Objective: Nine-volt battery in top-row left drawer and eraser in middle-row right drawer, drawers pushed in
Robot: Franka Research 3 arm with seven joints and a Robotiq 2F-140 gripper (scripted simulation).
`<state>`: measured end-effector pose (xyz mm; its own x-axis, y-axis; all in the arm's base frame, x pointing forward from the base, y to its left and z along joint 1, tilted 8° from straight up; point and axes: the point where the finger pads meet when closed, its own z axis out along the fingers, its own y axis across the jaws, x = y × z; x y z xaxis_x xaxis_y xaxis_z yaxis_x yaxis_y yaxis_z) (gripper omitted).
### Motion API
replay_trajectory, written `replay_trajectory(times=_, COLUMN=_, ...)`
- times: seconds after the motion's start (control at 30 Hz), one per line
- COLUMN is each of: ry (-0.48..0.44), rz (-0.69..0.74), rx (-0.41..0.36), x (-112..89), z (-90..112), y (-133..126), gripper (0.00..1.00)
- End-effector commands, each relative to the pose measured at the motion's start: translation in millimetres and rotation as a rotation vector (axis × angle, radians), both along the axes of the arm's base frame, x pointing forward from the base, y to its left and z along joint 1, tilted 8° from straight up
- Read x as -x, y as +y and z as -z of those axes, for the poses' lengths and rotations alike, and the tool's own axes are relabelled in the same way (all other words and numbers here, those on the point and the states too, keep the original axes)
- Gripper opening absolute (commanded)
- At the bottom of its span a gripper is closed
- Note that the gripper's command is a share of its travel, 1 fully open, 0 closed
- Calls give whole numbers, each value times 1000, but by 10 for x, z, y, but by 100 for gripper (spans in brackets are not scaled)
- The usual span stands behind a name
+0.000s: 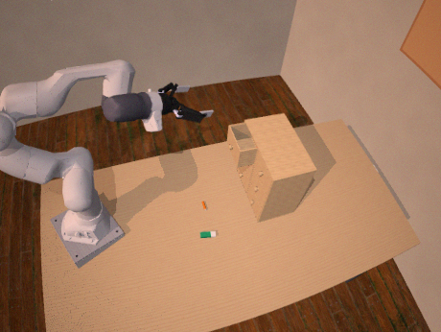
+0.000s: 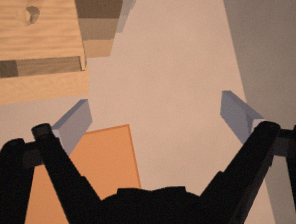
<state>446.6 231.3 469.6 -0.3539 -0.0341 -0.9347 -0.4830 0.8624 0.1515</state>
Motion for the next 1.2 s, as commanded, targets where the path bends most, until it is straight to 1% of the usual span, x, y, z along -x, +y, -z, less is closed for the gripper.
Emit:
replay_trajectory(times=0.0, ry=9, rz=-1, rx=-13, x=3, z=-7, y=19, gripper=100)
replay_trajectory(times=0.13, ry=9, rz=-1, rx=-13, x=3, z=-7, y=19, gripper=100)
replay_trajectory(times=0.17, ry=34, rz=-36, rx=-13, x=11, z=-47, y=138, gripper=100)
replay_trajectory(times=0.77, ry=34, rz=-36, rx=-13, x=11, z=-47, y=138, gripper=100)
replay_trajectory(times=0.8, ry=71, rz=-79, rx=-10, x=27, z=-94, y=280, gripper=100)
replay_trajectory(times=1.17, ry=71, rz=-79, rx=-10, x=27, z=-94, y=280, gripper=100)
